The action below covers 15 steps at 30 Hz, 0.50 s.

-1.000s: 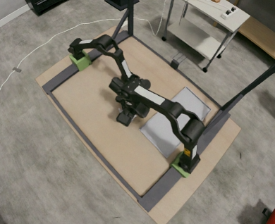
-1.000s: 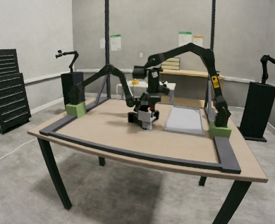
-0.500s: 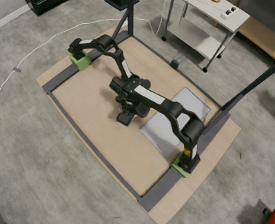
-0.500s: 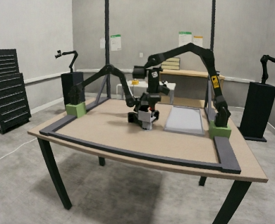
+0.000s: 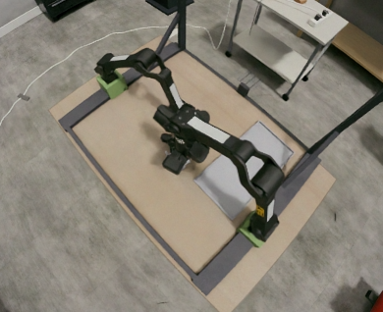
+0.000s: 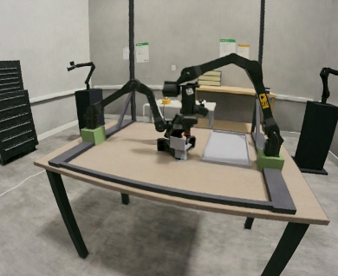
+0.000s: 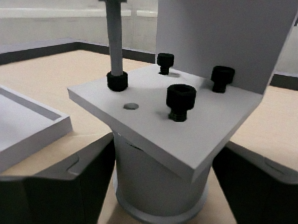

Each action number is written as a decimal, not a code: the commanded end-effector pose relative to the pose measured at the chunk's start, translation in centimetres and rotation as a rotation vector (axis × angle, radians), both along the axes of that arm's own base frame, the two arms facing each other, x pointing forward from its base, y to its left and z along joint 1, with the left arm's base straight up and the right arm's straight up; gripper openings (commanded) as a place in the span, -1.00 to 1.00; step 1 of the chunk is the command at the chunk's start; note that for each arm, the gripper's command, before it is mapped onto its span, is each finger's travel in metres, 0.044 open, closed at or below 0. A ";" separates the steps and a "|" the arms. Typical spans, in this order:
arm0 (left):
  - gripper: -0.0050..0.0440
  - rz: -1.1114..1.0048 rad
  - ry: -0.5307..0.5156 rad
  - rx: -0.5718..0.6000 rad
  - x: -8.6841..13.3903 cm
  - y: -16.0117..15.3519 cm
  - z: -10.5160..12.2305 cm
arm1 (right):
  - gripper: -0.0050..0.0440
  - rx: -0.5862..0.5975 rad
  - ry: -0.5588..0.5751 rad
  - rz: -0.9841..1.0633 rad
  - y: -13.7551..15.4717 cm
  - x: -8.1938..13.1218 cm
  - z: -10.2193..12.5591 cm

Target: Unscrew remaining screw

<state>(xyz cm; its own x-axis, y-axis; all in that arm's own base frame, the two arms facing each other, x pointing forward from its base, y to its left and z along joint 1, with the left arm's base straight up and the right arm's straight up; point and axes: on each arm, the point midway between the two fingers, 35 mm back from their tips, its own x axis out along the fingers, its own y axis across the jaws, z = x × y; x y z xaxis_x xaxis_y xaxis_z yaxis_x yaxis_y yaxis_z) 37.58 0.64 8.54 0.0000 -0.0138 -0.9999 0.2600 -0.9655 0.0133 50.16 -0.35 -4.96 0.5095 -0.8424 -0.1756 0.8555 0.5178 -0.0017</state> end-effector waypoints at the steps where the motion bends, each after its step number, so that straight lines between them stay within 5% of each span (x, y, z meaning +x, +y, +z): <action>1: -0.27 -0.001 -0.023 0.012 0.6 -0.2 0.8 | 0.20 0.010 -0.037 -0.003 0.0 0.7 1.5; 15: -0.27 0.000 -0.022 0.020 0.7 -0.2 0.8 | 0.20 0.010 -0.037 -0.003 0.0 0.7 1.5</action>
<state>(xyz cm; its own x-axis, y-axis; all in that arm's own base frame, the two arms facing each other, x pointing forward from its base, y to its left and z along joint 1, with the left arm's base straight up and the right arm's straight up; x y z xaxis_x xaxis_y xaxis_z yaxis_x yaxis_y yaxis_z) 37.65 0.55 8.54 -0.0068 -0.0021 -1.0000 0.2588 -0.9659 0.0002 50.16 -0.35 -4.96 0.5095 -0.8424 -0.1756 0.8555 0.5178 -0.0017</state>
